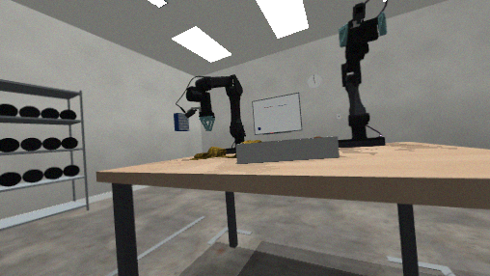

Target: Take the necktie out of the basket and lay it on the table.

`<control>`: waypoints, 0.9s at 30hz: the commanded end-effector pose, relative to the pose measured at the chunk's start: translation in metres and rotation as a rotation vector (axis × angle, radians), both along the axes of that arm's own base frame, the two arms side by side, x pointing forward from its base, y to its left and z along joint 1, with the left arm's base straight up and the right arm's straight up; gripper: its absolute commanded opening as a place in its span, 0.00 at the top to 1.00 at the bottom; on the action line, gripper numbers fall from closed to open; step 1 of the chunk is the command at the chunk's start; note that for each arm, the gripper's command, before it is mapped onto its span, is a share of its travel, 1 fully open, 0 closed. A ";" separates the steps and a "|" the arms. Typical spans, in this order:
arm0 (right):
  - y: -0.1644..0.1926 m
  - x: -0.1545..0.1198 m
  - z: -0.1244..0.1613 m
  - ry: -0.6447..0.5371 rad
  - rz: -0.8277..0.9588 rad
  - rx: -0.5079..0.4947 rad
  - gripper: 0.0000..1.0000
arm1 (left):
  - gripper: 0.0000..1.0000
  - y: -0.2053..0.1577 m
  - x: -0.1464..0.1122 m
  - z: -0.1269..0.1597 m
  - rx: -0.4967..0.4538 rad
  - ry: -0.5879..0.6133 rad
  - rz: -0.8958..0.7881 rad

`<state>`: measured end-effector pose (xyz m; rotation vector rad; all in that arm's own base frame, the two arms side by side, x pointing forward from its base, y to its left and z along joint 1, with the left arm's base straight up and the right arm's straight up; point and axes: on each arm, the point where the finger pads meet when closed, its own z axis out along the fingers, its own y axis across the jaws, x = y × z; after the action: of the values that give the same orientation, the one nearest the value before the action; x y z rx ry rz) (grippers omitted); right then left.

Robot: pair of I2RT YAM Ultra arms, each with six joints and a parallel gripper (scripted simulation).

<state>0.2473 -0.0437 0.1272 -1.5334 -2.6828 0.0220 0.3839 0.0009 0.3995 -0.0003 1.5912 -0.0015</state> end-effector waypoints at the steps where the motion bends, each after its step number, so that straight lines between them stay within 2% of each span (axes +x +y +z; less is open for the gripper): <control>1: 0.018 0.005 0.009 -0.053 0.319 -0.005 0.15 | 0.00 0.000 0.000 0.000 0.000 0.000 0.000; 10: 0.077 0.016 -0.002 -0.050 0.966 0.014 0.23 | 0.00 0.000 0.000 0.000 0.000 0.000 0.000; 12: 0.077 0.016 -0.002 -0.050 0.966 0.014 0.23 | 0.00 0.000 0.000 0.000 0.000 0.000 0.000; 13: 0.083 0.017 -0.003 -0.053 1.141 0.018 0.24 | 0.00 0.000 0.000 0.000 0.000 0.000 0.000; 27: 0.153 0.029 -0.015 -0.040 2.037 0.046 0.37 | 0.00 0.000 0.000 0.000 0.000 0.000 0.000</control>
<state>0.2551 0.0987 0.0997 1.0791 -2.8587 0.0187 0.3839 0.0009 0.3995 -0.0003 1.5912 -0.0015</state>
